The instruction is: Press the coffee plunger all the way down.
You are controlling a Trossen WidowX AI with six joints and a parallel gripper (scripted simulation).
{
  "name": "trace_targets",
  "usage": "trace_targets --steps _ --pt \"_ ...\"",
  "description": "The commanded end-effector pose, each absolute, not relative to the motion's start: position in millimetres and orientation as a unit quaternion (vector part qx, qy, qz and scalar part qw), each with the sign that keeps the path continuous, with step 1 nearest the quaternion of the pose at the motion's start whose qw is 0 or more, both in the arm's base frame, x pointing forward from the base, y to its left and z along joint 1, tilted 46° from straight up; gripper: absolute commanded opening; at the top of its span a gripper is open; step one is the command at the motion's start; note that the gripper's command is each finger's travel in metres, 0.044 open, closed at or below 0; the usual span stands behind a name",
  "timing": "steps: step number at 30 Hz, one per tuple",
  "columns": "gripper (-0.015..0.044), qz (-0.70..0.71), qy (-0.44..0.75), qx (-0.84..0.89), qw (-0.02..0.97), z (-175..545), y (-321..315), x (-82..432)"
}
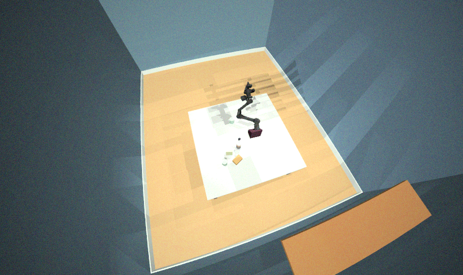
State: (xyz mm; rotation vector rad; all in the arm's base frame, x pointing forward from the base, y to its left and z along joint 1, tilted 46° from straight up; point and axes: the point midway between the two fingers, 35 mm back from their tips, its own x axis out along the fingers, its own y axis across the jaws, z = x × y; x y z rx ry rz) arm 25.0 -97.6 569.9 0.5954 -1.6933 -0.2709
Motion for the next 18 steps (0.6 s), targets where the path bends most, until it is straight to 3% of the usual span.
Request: trace_targets --steps 1,18 --pt "0.0426 -0.114 -0.738 0.258 0.614 570.5 -96.5 22.8" --pt "0.0440 0.164 -0.824 0.147 0.522 579.2 16.6 -96.1"
